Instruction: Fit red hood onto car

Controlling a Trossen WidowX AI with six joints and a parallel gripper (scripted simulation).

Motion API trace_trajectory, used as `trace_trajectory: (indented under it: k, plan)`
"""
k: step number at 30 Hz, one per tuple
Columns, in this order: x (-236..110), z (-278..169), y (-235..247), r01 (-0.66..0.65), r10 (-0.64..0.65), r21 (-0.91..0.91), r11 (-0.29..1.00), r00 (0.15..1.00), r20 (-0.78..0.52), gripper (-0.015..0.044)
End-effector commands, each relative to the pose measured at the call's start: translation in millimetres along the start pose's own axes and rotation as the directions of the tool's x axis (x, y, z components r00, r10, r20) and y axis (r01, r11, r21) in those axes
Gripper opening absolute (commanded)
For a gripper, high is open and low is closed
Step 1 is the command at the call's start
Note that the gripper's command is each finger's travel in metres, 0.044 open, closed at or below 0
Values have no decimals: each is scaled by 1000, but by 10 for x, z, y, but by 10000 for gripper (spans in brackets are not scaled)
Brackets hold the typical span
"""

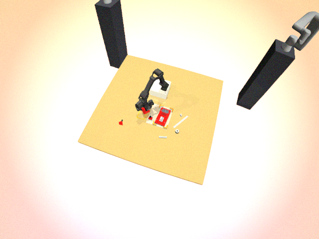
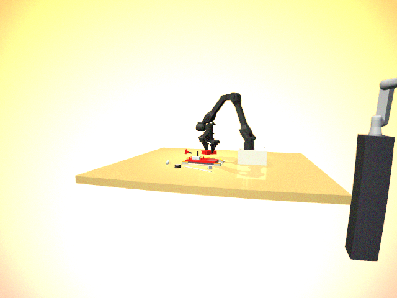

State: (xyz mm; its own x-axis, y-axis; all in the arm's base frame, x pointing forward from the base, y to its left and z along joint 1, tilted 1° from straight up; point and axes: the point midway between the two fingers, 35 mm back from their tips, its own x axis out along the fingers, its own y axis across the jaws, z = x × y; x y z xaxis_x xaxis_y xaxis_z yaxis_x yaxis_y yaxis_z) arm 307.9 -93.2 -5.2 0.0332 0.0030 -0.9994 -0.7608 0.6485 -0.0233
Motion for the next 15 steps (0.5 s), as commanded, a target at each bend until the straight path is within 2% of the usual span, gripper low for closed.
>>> trace_trajectory:
  k: [1, 15]
  plan:
    - [-144, 10, -26, 10, -9, -1, 1000, 1000, 4, 0]
    - [-549, 9, -25, 10, -10, -1, 1000, 1000, 4, 0]
